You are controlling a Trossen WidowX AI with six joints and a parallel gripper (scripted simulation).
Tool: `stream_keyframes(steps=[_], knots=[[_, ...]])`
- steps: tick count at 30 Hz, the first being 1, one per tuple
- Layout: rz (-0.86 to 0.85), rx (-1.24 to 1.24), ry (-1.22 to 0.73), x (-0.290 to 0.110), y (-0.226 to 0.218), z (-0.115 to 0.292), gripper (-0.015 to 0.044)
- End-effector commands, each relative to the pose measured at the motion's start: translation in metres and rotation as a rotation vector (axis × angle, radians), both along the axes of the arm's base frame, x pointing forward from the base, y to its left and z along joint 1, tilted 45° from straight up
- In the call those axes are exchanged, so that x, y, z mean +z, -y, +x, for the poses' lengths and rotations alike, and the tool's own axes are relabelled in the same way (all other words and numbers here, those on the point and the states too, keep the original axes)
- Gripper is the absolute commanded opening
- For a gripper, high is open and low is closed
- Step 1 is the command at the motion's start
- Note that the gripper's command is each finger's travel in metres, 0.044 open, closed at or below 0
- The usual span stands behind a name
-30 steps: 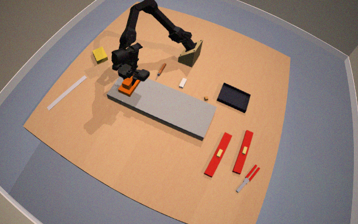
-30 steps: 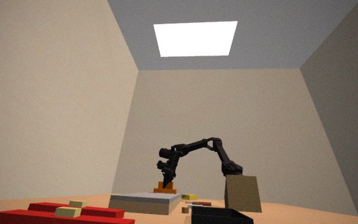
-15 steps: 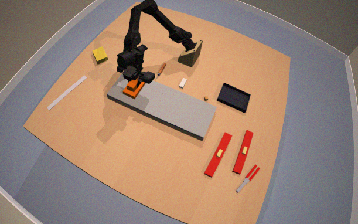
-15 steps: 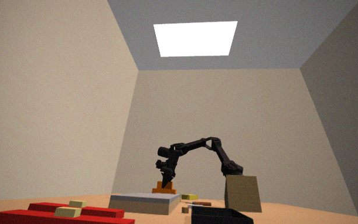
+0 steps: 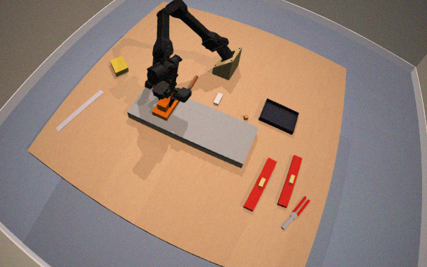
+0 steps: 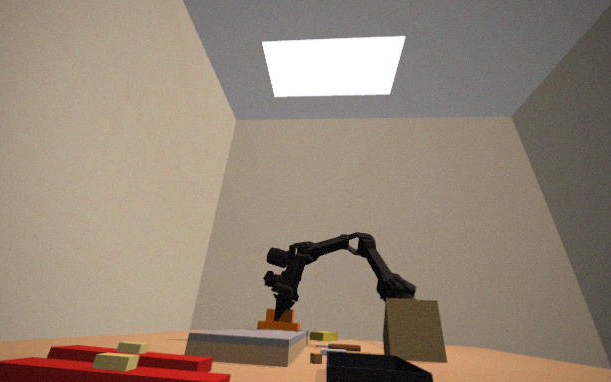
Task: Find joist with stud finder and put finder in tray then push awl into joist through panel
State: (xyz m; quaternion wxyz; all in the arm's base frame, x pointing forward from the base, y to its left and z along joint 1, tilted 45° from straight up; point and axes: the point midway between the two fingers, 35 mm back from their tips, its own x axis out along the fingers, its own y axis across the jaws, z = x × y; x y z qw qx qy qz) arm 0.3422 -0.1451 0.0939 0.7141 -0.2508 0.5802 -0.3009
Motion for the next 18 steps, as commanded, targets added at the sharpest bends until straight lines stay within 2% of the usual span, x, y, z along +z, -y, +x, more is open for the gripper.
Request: stream_keyframes(steps=[1,18], knots=[[0.000,0.001,-0.003,-0.008,-0.007,0.000,0.0000],[0.002,0.001,-0.003,-0.031,-0.030,0.004,0.0000]])
